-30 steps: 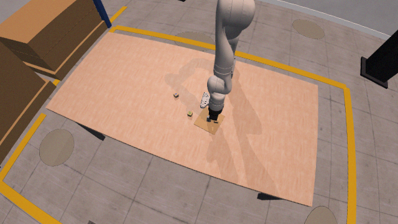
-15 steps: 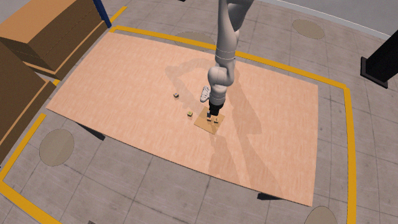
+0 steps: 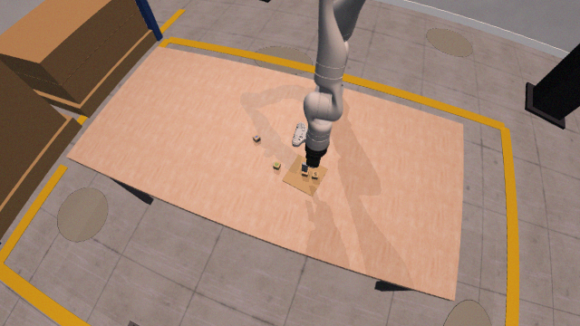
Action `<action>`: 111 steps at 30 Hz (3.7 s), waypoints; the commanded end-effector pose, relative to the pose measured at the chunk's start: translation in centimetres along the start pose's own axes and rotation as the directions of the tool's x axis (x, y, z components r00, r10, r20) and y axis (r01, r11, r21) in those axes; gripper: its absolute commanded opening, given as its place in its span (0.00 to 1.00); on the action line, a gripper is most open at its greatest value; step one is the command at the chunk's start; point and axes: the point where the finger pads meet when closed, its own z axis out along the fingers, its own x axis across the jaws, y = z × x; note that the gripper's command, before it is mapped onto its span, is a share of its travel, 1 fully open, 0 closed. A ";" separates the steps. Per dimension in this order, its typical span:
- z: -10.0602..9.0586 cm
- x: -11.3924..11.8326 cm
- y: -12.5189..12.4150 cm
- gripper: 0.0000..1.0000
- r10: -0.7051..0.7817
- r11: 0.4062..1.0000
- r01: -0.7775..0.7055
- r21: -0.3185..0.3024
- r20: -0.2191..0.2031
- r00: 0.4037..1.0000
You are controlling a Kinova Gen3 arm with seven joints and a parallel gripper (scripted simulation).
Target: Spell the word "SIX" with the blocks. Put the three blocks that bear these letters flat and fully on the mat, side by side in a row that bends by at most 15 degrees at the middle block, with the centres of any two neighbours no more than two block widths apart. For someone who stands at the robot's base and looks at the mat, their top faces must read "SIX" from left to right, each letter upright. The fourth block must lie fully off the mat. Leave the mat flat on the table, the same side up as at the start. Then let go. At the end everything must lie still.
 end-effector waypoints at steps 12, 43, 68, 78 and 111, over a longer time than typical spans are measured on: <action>-0.1 -0.1 0.0 1.00 0.000 1.000 0.000 -0.001 0.002 1.000; 0.2 0.3 -1.2 1.00 0.126 0.992 -0.126 0.005 -0.004 0.992; 0.9 1.9 -5.1 1.00 0.558 0.829 -0.558 0.031 -0.014 0.829; 1.3 3.2 -7.6 1.00 0.805 0.592 -0.804 0.048 -0.009 0.593; 2.1 7.0 -14.7 1.00 0.824 -0.567 -0.822 0.050 0.043 -0.566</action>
